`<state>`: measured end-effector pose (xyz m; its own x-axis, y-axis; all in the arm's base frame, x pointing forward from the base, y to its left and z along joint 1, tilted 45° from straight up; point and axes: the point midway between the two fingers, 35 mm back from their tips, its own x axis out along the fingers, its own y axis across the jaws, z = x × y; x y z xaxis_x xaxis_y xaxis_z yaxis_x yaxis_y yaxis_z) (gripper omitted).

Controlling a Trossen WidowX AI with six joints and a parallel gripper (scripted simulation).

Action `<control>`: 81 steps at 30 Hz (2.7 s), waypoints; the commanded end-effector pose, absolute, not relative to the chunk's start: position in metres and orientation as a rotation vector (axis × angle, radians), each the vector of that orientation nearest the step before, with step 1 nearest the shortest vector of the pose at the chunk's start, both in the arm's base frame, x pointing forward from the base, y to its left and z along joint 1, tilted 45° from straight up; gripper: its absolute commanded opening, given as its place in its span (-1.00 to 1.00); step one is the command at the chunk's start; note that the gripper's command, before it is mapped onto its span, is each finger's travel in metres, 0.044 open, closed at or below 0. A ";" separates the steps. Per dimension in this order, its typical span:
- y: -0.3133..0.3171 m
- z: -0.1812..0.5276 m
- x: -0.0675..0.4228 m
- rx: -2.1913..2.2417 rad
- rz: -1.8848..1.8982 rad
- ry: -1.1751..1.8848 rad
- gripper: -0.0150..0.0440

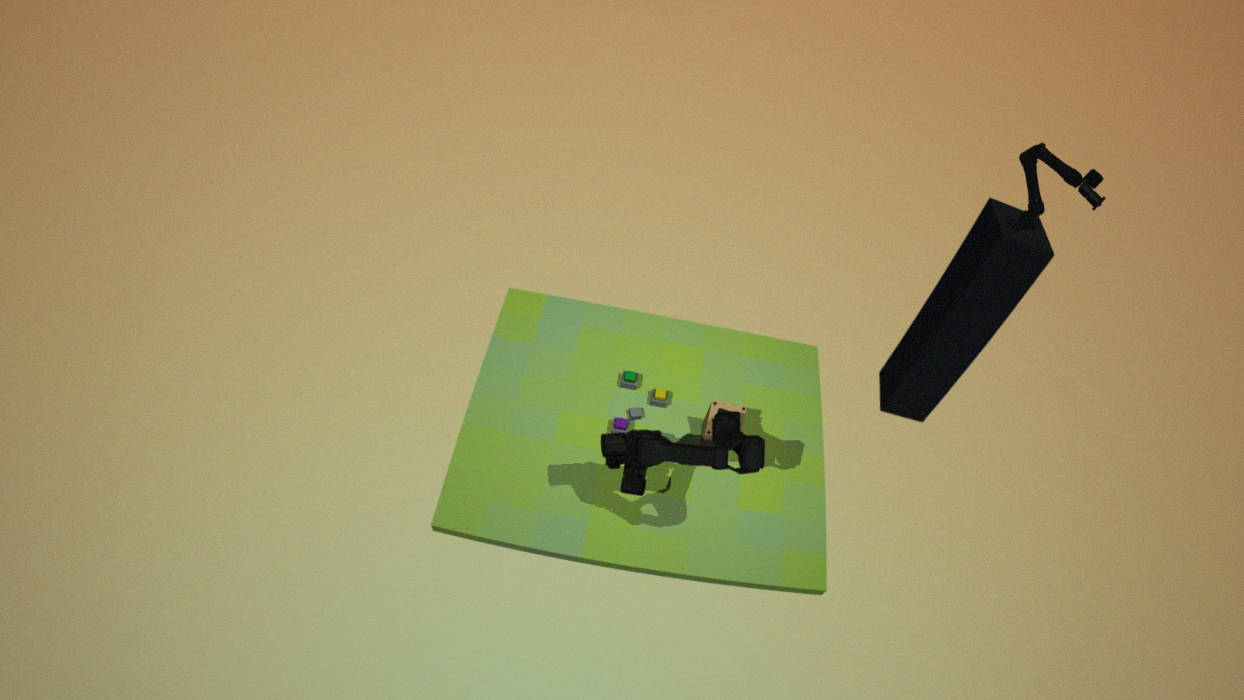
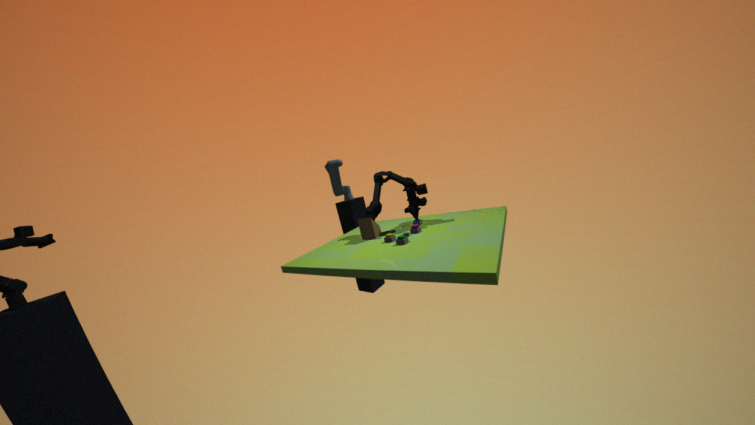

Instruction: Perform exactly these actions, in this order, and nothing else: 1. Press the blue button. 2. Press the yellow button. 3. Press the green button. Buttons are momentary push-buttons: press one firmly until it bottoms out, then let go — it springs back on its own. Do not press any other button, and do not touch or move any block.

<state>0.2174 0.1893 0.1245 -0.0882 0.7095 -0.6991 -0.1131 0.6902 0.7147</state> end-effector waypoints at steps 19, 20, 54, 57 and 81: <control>0.167 0.145 0.220 0.513 0.732 1.519 -0.42; 0.167 0.145 0.220 0.513 0.732 1.519 -0.42; -0.091 -0.021 0.210 0.501 0.718 1.524 -0.42; -0.091 -0.022 0.210 0.502 0.719 1.524 -0.42; -0.038 -0.076 0.204 0.503 0.721 1.522 -0.42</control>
